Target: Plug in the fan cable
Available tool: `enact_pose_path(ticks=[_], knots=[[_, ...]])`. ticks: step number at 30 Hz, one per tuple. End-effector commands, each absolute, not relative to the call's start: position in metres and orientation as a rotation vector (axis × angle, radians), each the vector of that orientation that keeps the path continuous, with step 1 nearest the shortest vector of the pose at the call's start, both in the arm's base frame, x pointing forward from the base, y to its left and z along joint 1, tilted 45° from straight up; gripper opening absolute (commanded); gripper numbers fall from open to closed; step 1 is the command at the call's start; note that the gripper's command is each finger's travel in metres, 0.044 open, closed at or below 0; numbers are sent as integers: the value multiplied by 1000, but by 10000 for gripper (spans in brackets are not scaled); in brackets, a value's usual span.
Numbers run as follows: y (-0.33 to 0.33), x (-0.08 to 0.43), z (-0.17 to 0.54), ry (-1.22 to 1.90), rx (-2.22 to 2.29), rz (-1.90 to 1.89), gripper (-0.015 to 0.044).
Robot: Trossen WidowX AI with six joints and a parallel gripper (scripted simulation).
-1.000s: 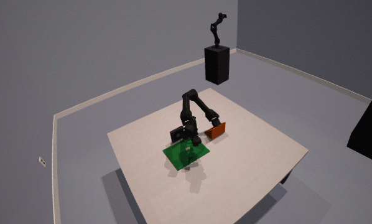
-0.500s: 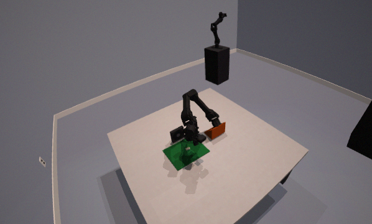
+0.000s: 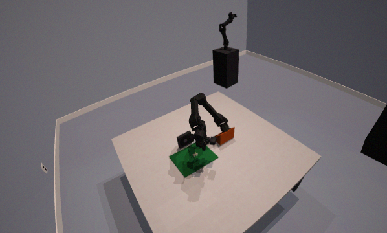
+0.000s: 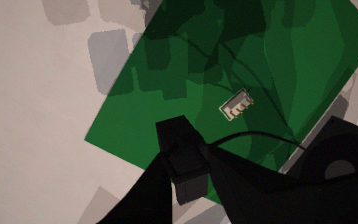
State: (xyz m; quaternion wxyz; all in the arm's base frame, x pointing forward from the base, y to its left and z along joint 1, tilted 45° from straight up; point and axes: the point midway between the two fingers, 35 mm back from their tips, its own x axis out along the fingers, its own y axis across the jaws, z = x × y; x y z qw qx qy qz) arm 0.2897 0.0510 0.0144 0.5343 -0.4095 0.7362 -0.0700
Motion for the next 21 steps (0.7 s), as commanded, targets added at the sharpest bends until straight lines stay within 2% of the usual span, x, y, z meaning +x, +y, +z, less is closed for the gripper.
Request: enact_pose_path(ticks=[1, 21], knots=[[51, 288, 15, 1787, -1082, -61, 0], [41, 281, 1, 1778, -970, 98, 0]])
